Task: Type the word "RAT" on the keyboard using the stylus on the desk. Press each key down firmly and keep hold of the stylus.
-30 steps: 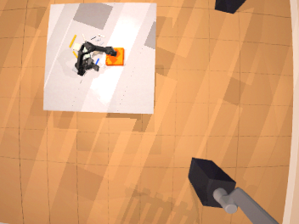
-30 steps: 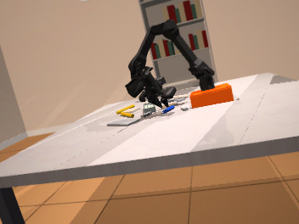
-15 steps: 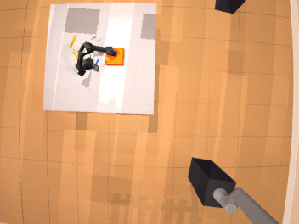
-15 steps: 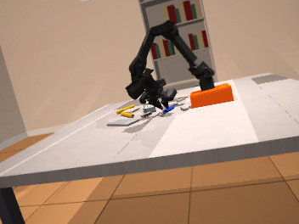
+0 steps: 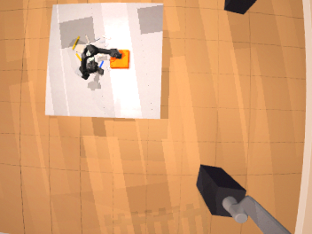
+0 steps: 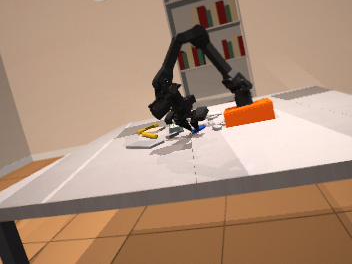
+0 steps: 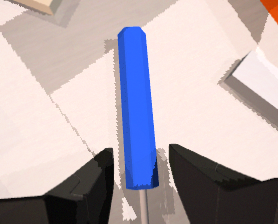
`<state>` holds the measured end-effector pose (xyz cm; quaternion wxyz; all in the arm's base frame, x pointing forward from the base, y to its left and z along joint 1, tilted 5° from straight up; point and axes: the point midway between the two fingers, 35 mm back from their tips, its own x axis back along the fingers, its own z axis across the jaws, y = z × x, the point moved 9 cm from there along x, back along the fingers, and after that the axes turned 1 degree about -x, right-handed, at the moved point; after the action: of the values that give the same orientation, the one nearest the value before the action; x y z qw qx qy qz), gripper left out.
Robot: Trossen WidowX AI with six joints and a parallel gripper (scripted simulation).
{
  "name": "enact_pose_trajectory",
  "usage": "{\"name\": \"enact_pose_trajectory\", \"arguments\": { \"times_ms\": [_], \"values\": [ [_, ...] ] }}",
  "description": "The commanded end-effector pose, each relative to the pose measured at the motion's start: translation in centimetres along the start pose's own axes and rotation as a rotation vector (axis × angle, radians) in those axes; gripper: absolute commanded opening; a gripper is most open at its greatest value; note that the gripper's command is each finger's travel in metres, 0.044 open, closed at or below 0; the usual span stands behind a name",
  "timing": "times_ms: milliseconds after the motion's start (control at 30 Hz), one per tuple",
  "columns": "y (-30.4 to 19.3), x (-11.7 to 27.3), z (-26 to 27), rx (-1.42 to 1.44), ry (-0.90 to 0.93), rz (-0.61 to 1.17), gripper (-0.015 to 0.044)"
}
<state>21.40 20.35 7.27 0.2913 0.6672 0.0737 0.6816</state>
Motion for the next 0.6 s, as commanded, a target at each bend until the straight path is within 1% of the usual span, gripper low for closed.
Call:
{"name": "enact_pose_trajectory", "arguments": {
  "times_ms": [0, 167, 333, 433, 567],
  "values": [
    [-0.2, -0.4, 0.0, 0.006, 0.002, -0.008, 0.015],
    [-0.2, -0.4, 0.0, 0.006, 0.002, -0.008, 0.015],
    [-0.1, -0.2, 0.0, 0.001, -0.001, -0.003, 0.0019],
    [-0.1, -0.2, 0.0, 0.001, -0.001, -0.003, 0.0],
    [0.4, 0.8, 0.0, 0.001, -0.001, -0.003, 0.0]
  ]
}}
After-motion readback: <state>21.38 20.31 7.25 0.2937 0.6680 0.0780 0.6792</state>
